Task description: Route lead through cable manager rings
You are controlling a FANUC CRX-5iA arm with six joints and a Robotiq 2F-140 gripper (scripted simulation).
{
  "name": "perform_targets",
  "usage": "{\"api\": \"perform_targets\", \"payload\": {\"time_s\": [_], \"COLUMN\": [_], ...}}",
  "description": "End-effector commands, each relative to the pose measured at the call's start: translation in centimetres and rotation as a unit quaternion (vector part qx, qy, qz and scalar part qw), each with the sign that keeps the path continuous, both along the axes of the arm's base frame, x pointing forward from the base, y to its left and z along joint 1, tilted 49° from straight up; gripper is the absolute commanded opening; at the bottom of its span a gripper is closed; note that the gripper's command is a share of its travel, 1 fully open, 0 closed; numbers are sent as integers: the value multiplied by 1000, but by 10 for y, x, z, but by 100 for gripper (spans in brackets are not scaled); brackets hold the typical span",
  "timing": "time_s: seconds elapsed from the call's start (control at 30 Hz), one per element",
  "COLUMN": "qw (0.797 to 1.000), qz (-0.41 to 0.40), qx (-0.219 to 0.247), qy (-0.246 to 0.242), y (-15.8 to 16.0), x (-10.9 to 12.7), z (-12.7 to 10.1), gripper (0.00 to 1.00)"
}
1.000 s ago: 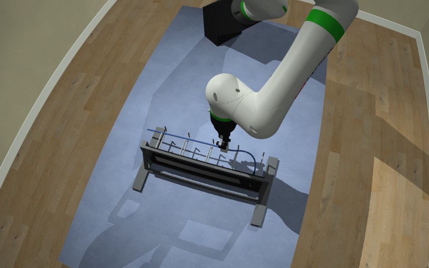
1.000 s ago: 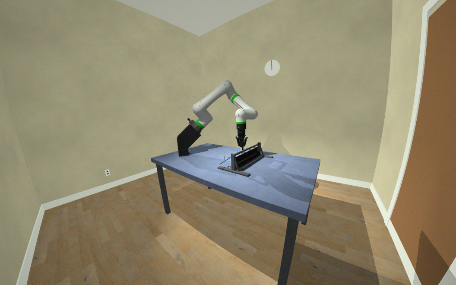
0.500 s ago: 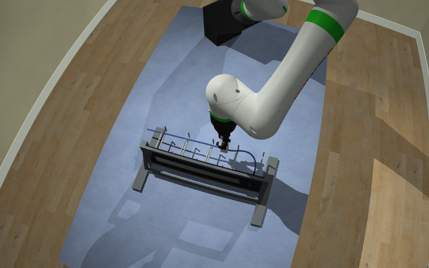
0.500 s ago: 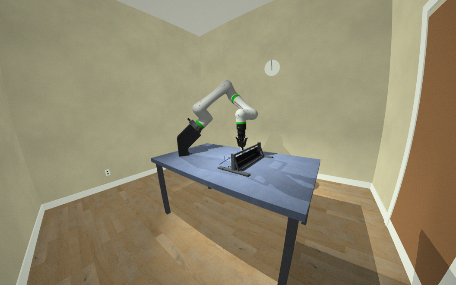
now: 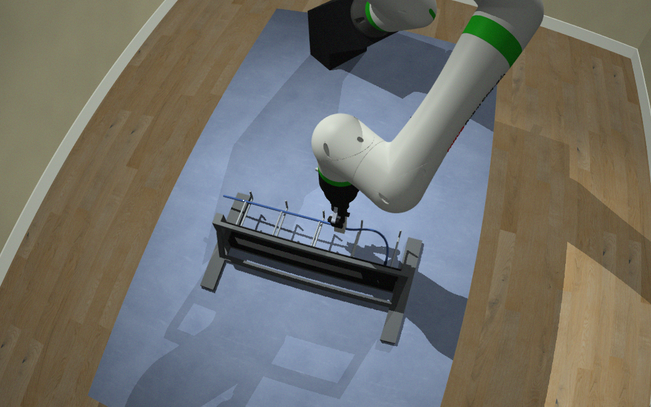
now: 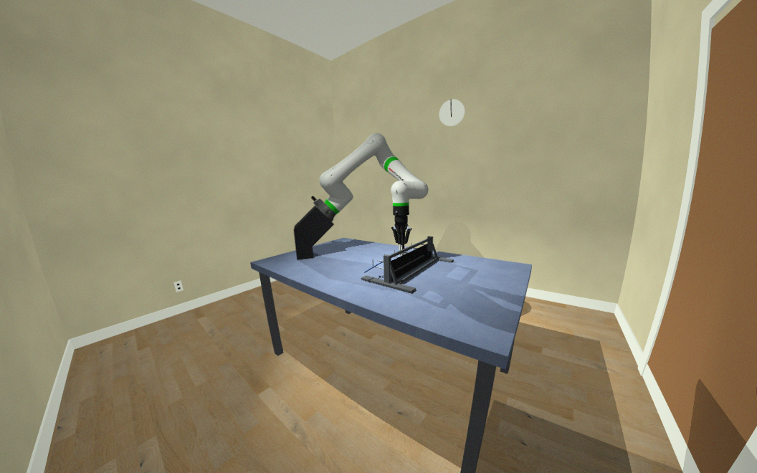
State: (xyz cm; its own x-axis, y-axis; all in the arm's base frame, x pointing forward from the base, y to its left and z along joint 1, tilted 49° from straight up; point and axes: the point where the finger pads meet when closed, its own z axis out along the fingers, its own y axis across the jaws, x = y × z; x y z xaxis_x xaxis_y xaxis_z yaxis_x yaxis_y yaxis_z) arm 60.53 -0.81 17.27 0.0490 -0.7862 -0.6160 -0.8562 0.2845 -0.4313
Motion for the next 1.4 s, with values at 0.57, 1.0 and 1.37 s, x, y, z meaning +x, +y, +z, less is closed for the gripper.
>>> {"api": "perform_targets", "payload": {"time_s": [0.57, 1.0, 1.37], "qw": [1000, 1000, 1000], "qz": [0, 0, 0], "qx": [0, 0, 0], "qy": [-1, -1, -1], "y": [-7, -10, -11], "x": [22, 31, 32], "z": [11, 16, 17], "gripper": [0, 0, 0]}}
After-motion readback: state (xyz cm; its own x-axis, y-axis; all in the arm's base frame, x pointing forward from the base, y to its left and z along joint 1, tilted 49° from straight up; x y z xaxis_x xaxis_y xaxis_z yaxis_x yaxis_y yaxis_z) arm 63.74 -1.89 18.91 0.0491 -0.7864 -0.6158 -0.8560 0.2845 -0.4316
